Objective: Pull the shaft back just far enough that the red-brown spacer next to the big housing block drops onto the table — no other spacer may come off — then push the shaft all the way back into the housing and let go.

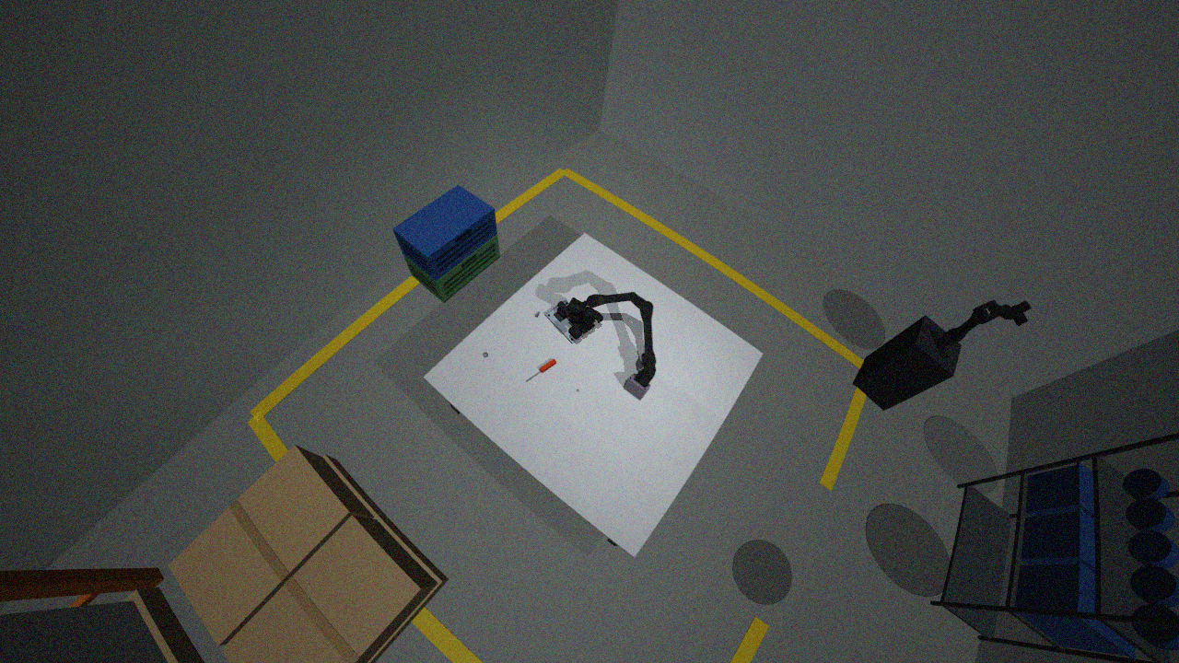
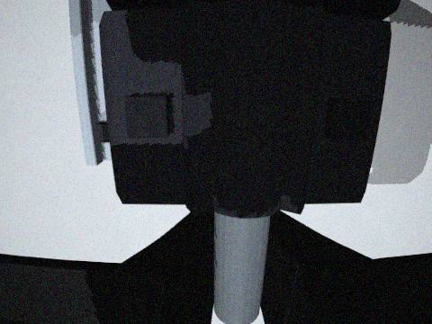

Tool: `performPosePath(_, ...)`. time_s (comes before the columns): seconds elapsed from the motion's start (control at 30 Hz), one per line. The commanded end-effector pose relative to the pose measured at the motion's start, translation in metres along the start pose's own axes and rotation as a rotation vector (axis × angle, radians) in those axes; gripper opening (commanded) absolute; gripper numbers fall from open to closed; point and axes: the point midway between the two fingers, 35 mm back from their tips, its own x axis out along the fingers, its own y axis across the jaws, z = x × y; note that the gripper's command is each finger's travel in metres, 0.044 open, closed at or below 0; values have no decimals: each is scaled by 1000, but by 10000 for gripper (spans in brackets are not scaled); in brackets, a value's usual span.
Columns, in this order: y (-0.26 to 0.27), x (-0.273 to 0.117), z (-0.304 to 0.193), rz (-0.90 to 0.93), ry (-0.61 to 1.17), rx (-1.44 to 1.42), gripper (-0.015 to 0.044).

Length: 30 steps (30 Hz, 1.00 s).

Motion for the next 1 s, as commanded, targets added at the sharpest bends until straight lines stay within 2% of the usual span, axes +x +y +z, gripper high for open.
performPosePath(0.0,0,0,-3,3,1,1,0)
performPosePath(0.97,0,0,-14,3,2,0,0)
